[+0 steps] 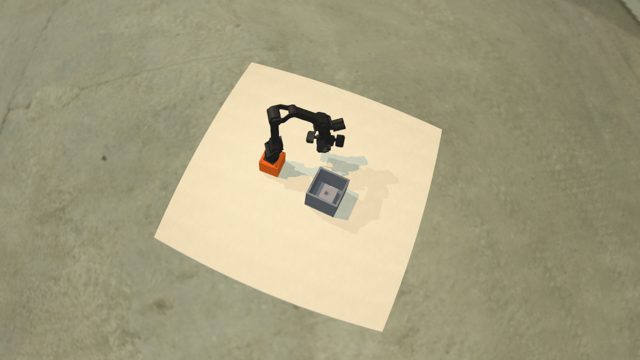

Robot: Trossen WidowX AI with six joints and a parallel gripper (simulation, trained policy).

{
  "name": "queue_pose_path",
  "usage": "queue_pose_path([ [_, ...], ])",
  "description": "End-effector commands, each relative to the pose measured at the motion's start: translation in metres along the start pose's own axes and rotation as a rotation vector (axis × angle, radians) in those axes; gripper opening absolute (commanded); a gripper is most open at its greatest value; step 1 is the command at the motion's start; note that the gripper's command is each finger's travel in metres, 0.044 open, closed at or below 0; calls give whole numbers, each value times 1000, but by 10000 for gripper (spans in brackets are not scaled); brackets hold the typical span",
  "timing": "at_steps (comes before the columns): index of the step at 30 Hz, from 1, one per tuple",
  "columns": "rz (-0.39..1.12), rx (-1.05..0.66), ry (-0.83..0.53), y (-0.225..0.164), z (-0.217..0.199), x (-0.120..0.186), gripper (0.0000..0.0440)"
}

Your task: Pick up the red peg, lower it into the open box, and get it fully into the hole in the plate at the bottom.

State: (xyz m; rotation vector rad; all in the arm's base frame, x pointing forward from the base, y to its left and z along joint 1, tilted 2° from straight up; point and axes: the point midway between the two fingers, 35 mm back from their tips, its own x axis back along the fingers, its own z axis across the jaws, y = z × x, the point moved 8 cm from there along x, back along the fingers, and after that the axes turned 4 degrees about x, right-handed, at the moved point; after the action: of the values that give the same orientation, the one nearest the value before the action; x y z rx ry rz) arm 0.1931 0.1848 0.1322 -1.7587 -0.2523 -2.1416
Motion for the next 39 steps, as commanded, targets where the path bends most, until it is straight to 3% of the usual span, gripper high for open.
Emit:
queue_pose_path([
  [1, -6, 11, 30, 2, 7, 10, 0],
  [19, -90, 21, 123, 45, 43, 65, 0],
  [39, -194, -41, 68, 112, 51, 82, 0],
])
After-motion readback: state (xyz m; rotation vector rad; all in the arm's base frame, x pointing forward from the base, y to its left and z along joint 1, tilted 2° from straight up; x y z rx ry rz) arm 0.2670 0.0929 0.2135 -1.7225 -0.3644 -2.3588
